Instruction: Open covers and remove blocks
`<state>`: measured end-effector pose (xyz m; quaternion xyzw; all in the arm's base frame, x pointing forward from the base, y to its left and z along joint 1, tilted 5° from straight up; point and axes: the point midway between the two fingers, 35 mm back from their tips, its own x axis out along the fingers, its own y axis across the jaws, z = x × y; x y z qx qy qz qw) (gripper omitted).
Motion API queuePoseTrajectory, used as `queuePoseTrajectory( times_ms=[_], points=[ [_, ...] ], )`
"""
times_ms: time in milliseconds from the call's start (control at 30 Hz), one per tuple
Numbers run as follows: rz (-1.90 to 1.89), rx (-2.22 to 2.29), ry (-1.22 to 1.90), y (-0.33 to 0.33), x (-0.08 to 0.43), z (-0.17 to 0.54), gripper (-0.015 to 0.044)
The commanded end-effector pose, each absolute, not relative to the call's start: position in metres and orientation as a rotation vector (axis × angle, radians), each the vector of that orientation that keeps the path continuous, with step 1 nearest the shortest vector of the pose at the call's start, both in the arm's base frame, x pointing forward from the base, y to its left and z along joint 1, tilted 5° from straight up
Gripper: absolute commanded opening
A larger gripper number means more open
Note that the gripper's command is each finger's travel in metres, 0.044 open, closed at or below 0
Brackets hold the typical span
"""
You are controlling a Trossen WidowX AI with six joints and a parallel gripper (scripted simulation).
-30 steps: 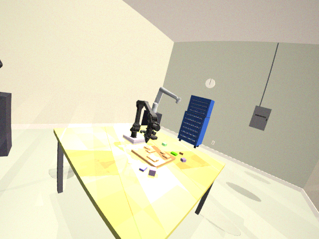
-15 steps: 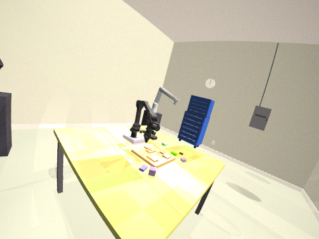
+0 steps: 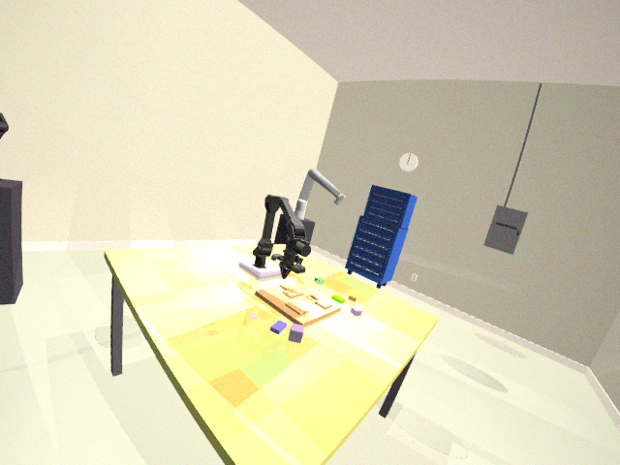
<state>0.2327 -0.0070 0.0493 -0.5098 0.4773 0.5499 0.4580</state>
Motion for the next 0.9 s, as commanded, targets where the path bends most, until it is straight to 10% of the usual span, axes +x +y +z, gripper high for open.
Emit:
queuePoseTrajectory(
  times_ms=[0,867],
  points=[
    [1.36,-1.26,1.179,-0.008,0.232,0.044,0.0],
    [1.36,-1.26,1.179,-0.008,0.231,0.018,0.0]
  ],
)
